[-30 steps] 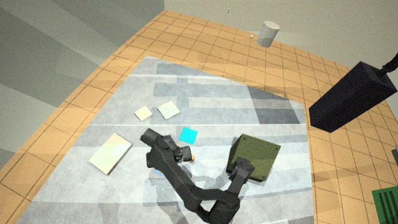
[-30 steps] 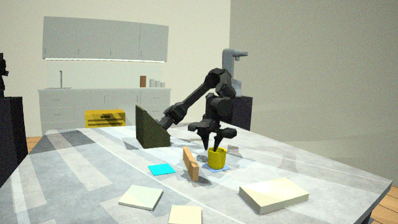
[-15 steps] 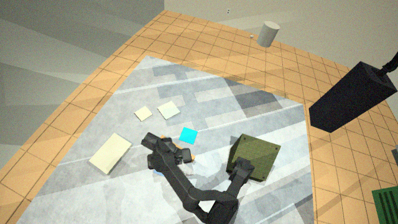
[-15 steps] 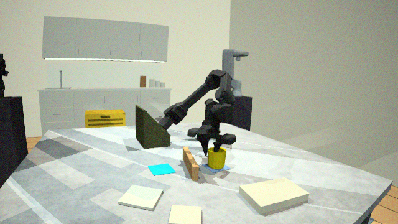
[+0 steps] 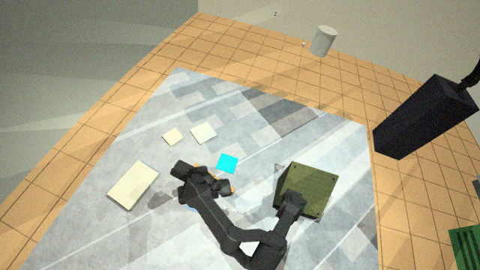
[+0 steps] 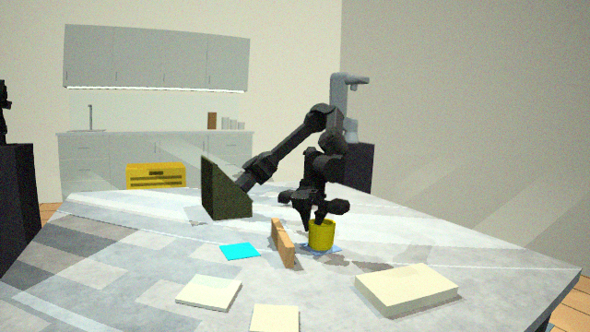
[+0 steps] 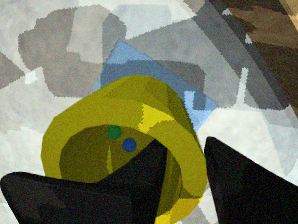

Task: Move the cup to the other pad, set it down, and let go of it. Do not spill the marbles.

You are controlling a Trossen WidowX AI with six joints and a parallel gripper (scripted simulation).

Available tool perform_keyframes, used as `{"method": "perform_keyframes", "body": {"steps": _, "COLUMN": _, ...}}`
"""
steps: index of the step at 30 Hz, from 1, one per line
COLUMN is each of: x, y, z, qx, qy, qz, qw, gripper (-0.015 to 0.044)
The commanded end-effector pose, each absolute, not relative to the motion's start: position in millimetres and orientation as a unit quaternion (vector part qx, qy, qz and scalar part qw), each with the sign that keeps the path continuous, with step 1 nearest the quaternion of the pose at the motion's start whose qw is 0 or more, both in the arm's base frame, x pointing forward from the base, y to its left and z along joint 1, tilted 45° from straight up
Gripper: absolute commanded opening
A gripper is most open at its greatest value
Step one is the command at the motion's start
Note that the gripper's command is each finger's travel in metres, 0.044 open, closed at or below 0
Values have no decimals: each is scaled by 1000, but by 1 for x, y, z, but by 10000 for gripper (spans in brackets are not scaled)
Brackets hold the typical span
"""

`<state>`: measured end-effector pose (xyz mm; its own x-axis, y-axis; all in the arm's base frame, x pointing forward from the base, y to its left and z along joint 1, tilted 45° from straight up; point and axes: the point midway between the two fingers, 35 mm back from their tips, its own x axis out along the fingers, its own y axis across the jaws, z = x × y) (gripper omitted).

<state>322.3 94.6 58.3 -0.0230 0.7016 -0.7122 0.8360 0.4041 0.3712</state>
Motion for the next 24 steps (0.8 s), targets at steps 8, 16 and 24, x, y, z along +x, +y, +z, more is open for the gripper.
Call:
{"method": "perform_keyframes", "body": {"steps": 8, "x": 322, "y": 95, "z": 59, "qx": 541, "qy": 711, "qz": -76, "qw": 443, "gripper": 33}}
{"method": "perform_keyframes", "body": {"steps": 16, "x": 323, "y": 92, "z": 61, "qx": 540, "qy": 711, "qz": -76, "qw": 443, "gripper": 0}}
{"method": "perform_keyframes", "body": {"steps": 24, "x": 325, "y": 74, "z": 78, "qx": 540, "qy": 711, "qz": -77, "qw": 444, "gripper": 0}}
